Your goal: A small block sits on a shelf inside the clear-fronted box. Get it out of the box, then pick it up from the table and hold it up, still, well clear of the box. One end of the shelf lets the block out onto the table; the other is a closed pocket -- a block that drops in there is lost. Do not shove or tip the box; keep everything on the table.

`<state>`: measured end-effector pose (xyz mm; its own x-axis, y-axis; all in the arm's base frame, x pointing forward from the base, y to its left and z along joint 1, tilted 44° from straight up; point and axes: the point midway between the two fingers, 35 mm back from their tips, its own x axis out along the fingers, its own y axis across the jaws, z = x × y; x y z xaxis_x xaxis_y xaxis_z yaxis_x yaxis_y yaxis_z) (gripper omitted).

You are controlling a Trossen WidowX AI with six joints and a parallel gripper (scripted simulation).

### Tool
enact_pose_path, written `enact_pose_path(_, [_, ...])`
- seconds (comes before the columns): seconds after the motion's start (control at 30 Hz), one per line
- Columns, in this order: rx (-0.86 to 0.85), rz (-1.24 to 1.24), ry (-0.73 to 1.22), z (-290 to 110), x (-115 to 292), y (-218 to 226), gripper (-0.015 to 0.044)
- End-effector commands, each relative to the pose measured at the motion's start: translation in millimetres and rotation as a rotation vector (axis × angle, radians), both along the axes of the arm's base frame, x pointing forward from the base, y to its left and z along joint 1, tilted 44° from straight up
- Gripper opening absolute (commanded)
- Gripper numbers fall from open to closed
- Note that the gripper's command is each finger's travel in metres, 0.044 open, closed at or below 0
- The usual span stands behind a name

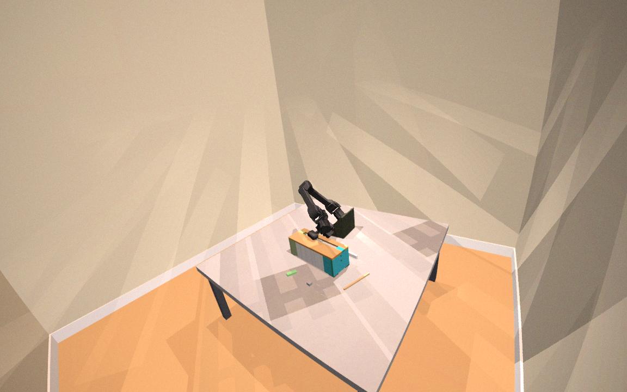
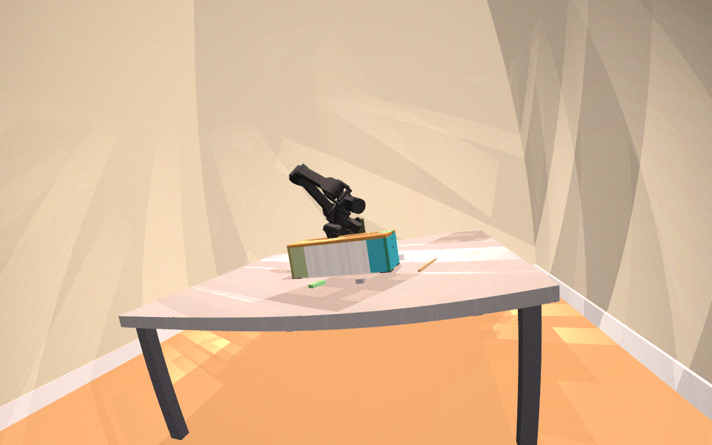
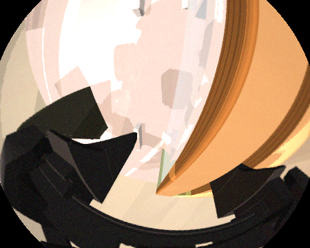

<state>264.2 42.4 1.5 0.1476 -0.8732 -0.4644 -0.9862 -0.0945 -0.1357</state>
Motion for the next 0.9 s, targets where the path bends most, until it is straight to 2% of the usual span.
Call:
enact_pose_path(0.0, [-0.002, 0.002, 0.000, 3, 0, -4, 0.0400])
enact_pose_path(0.87, [-0.003, 0.002, 0.000, 21, 0, -23, 0.0400])
